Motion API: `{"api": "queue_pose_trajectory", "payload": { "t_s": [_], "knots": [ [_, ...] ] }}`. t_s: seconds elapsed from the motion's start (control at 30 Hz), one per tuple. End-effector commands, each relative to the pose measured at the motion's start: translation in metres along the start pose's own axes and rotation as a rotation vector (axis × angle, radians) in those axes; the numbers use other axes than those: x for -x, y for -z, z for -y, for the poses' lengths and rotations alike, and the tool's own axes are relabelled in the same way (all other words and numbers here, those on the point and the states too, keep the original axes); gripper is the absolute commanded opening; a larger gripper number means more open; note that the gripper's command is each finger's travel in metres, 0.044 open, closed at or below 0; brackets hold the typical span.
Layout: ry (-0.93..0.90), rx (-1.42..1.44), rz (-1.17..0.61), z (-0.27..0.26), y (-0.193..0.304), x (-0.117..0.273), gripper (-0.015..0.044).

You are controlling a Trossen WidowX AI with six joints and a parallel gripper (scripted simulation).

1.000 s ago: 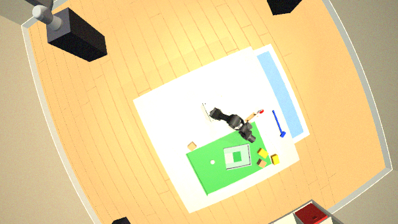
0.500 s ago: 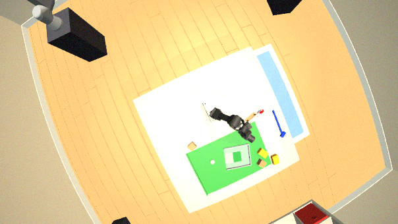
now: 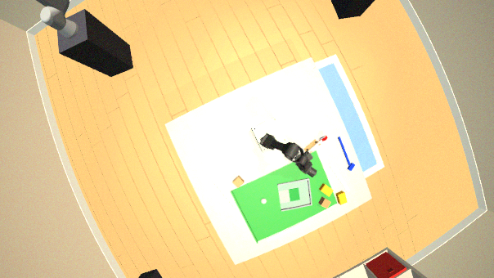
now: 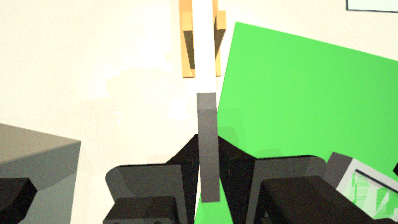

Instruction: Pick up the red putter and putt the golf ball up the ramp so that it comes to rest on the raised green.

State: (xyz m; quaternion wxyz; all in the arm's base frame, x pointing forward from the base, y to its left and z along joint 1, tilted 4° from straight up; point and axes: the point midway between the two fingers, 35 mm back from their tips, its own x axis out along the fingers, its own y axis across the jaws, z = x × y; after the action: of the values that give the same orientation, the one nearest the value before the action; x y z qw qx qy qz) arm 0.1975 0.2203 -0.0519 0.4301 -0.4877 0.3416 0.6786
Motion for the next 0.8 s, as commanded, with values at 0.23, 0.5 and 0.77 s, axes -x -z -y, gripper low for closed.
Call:
{"api": "queue_pose_trajectory", "payload": {
  "t_s": [0.23,0.5,0.77],
  "knots": [
    [0.005,0.002,0.002,0.006,-0.016,0.056,0.0000],
    [0.004,0.002,0.002,0.001,-0.026,0.096,0.0000],
    [0.029,-0.128,-0.025,0.011,0.001,0.097,0.0000]
  ]
}}
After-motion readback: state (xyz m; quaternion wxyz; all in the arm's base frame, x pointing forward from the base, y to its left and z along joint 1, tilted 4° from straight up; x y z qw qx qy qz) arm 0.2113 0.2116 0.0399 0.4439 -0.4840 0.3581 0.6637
